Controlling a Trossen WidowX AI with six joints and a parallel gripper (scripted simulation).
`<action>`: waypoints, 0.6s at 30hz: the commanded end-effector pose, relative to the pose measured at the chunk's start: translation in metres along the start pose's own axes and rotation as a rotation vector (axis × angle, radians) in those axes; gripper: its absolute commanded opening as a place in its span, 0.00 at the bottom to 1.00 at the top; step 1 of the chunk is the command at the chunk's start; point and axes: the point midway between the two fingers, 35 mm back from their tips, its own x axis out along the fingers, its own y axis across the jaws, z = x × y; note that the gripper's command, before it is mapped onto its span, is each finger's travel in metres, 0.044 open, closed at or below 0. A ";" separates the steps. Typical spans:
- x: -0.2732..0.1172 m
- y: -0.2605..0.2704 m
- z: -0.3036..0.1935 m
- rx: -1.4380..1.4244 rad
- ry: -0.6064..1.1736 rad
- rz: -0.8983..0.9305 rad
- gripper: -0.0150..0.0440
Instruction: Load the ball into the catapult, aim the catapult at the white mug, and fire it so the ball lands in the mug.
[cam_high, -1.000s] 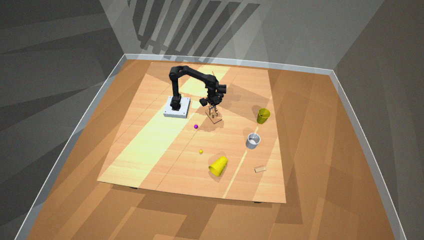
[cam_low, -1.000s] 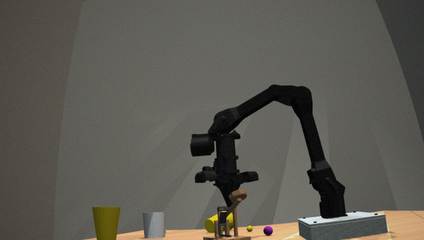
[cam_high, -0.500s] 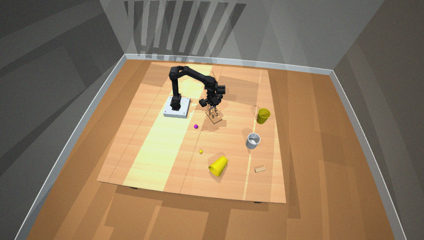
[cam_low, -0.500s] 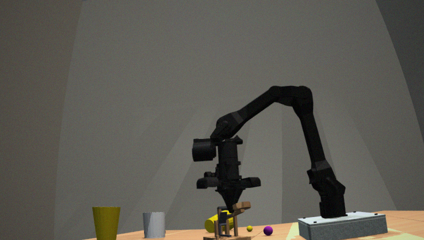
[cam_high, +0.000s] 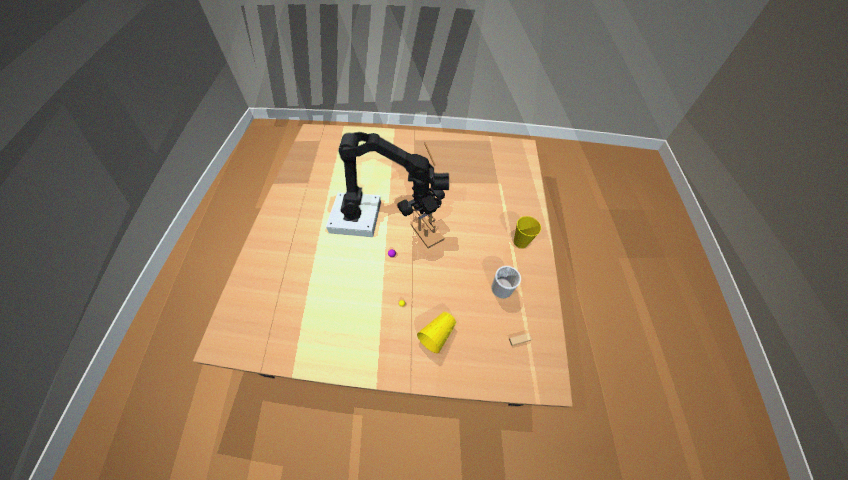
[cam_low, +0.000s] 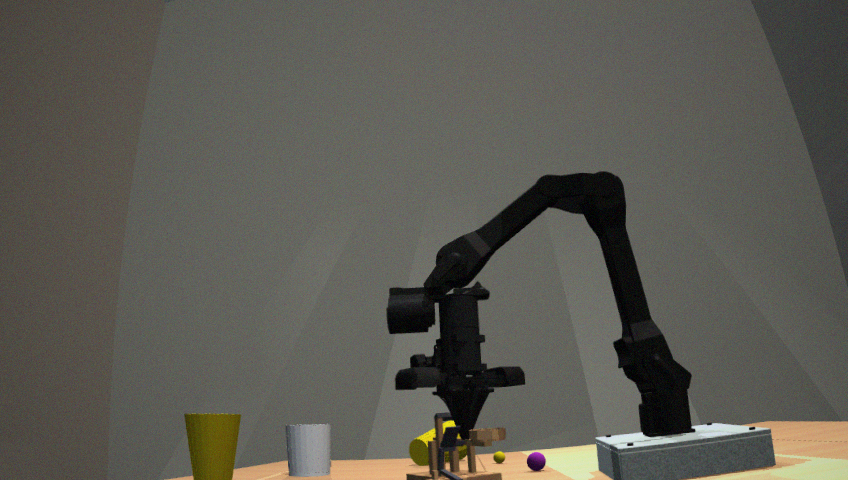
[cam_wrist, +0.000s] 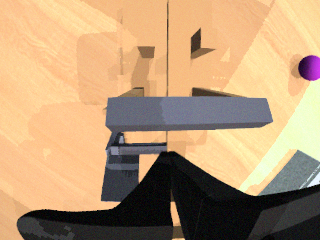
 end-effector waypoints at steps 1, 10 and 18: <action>0.010 -0.001 -0.007 -0.005 0.018 -0.007 0.25; 0.022 -0.001 -0.008 -0.005 0.018 -0.007 0.25; 0.017 0.001 -0.003 -0.002 -0.002 0.004 0.25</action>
